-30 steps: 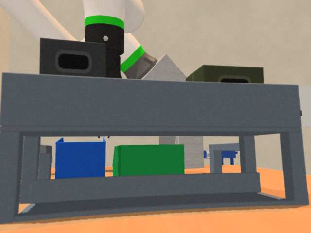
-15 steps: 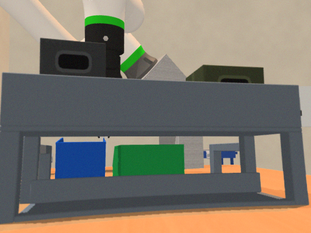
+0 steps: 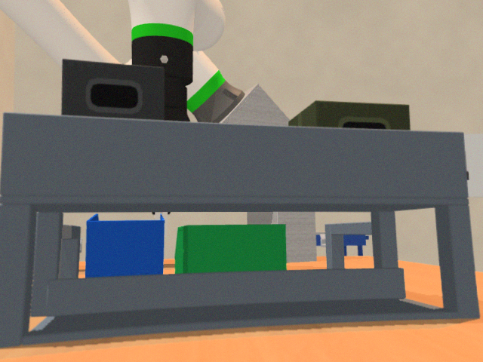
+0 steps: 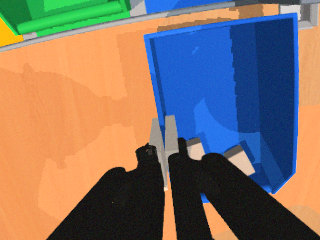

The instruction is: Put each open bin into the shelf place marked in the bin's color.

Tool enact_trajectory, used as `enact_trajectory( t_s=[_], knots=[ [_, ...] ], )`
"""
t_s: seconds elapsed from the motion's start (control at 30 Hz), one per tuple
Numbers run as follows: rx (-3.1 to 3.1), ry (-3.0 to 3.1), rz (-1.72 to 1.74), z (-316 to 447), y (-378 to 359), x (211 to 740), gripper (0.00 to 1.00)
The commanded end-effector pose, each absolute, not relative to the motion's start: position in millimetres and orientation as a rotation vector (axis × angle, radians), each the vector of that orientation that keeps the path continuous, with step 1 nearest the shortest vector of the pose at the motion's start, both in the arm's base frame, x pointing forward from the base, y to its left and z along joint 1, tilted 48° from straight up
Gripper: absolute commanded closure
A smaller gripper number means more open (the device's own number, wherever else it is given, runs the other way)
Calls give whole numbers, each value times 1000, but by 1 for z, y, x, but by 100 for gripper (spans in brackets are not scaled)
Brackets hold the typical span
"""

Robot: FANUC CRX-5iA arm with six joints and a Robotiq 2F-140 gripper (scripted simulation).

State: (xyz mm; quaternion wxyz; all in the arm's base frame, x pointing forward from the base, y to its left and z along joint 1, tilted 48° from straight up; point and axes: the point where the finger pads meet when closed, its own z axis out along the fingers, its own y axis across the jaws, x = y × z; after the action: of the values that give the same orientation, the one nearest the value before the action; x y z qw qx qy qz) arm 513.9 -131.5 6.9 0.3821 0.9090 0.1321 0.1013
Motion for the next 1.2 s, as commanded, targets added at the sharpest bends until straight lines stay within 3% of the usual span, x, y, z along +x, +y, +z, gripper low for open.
enact_trajectory(
  t_s=[0.0,1.17],
  knots=[
    [2319,337,259,7,-131,515,100],
    [2319,337,259,11,-122,535,100]
  ],
)
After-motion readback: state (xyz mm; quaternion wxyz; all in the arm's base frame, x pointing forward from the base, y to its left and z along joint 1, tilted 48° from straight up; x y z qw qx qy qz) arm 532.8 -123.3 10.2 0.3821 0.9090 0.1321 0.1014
